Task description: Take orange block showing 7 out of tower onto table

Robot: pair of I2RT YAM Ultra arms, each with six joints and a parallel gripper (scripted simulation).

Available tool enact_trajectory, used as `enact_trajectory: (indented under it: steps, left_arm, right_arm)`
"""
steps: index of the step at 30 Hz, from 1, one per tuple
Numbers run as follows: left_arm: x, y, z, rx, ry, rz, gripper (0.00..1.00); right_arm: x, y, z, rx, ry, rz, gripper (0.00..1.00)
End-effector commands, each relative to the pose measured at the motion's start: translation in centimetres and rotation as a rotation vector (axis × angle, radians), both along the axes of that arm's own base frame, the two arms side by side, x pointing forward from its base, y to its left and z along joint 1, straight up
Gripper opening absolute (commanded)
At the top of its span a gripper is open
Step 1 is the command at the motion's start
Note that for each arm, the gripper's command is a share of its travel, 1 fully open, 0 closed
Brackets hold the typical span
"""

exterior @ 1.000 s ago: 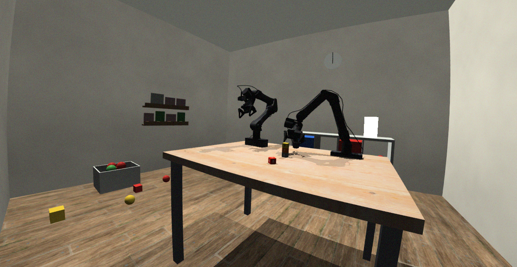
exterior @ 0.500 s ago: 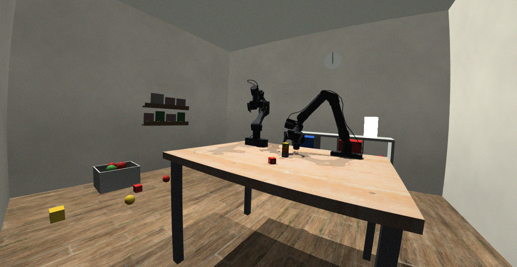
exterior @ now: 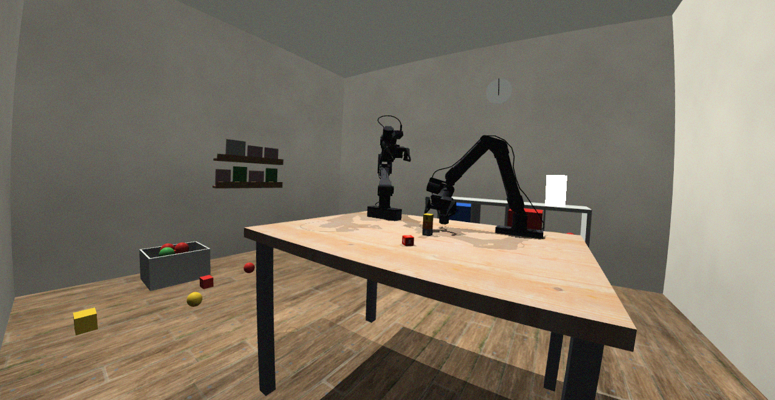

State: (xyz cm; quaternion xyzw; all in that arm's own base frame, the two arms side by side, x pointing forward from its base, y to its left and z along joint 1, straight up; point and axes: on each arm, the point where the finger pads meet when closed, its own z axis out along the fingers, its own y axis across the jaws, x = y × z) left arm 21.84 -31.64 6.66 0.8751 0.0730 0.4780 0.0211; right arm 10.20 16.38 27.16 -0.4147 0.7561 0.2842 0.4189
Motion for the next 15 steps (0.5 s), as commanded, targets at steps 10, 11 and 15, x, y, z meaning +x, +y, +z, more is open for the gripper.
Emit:
enact_trajectory:
  steps: [10, 11, 15]
  left_arm:
    - [-0.1, 0.0, 0.8, -0.010, -0.021, -0.008, 1.00]
    - [-0.1, 0.0, 0.8, -0.010, -0.021, -0.008, 1.00]
    - [-0.3, 0.2, 0.9, -0.034, -0.008, 0.010, 0.77]
  right_arm:
    - [-4.0, 1.4, 2.7, 0.071, -0.082, 0.208, 1.00]
    - [-4.0, 1.4, 2.7, 0.070, -0.081, 0.208, 1.00]
    - [-4.1, 1.3, 2.4, 0.061, -0.073, 0.208, 1.00]
